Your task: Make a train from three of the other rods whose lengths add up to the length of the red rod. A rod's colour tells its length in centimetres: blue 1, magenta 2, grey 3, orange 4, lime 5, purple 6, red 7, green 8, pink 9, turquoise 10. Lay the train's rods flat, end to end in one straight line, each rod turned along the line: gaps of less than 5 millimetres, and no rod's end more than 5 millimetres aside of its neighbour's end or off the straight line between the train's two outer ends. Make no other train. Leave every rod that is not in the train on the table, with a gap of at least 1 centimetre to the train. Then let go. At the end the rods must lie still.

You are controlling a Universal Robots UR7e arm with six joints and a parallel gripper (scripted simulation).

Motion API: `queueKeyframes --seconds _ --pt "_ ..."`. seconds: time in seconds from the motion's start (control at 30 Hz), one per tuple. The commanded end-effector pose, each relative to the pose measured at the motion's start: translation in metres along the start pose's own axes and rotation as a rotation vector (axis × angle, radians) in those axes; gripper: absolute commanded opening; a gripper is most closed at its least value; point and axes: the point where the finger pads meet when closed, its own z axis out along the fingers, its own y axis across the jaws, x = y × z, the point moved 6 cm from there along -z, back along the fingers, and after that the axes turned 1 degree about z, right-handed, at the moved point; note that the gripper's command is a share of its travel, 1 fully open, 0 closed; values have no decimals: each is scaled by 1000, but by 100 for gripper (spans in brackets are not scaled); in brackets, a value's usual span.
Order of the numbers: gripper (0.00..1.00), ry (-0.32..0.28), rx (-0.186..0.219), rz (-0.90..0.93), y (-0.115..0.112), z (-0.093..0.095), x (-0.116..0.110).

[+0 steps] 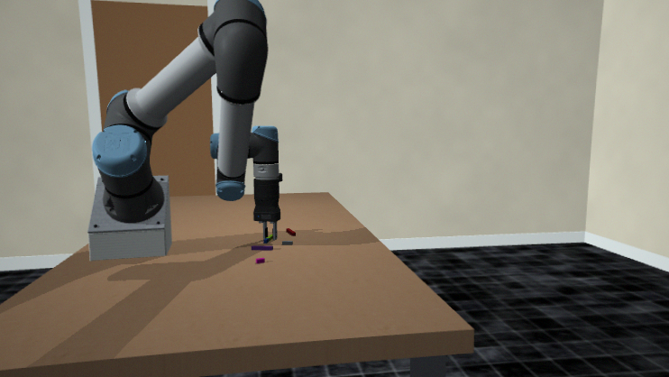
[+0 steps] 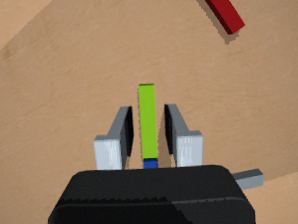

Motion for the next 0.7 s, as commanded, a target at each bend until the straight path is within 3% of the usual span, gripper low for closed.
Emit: queueKeyframes --seconds 0.0,0.4,0.67 --pt "54 0 -1 0 0 0 0" --pt "54 0 -1 0 0 -2 0" --pt "54 0 -1 0 0 -20 0"
